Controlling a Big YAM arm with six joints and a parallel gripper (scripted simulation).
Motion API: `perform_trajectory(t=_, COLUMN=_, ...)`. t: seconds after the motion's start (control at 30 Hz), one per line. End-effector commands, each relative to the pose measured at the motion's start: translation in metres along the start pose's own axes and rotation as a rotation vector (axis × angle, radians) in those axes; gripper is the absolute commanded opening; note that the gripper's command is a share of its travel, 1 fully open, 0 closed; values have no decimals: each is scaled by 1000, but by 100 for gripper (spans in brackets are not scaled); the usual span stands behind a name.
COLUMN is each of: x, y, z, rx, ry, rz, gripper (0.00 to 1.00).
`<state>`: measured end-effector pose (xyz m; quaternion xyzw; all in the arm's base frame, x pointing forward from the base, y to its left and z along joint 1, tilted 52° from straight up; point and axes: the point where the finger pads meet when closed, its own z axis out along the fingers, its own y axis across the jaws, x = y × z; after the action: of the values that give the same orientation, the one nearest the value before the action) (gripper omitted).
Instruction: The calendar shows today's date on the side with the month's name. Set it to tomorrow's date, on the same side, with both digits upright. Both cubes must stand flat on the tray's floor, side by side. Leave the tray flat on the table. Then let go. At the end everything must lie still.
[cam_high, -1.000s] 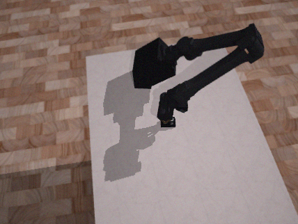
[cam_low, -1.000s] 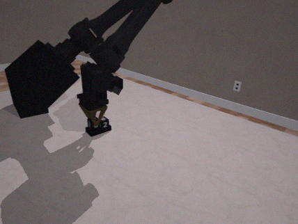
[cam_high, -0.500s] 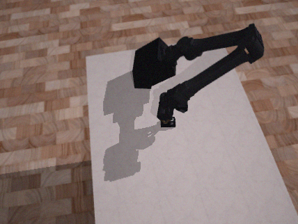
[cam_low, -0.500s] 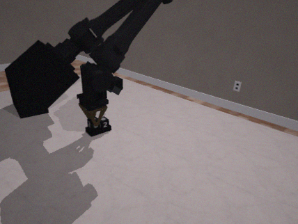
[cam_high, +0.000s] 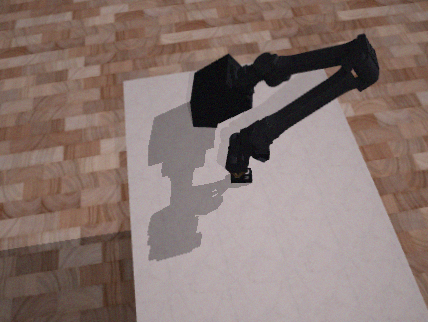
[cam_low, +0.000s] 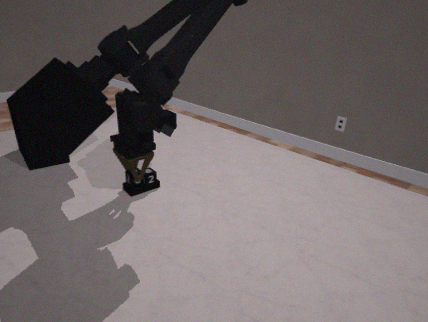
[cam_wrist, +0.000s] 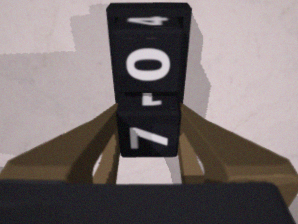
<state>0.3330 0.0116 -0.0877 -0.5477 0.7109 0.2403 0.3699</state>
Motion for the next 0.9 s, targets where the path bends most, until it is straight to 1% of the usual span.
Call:
perform_trajectory(t=0.0, x=-2, y=2, z=5, rx=-13, ry=-6, rz=7, gripper=27)
perform_trajectory(t=0.87, x=-2, y=-1, z=5, rx=-10, ry=-5, rz=2, gripper=27)
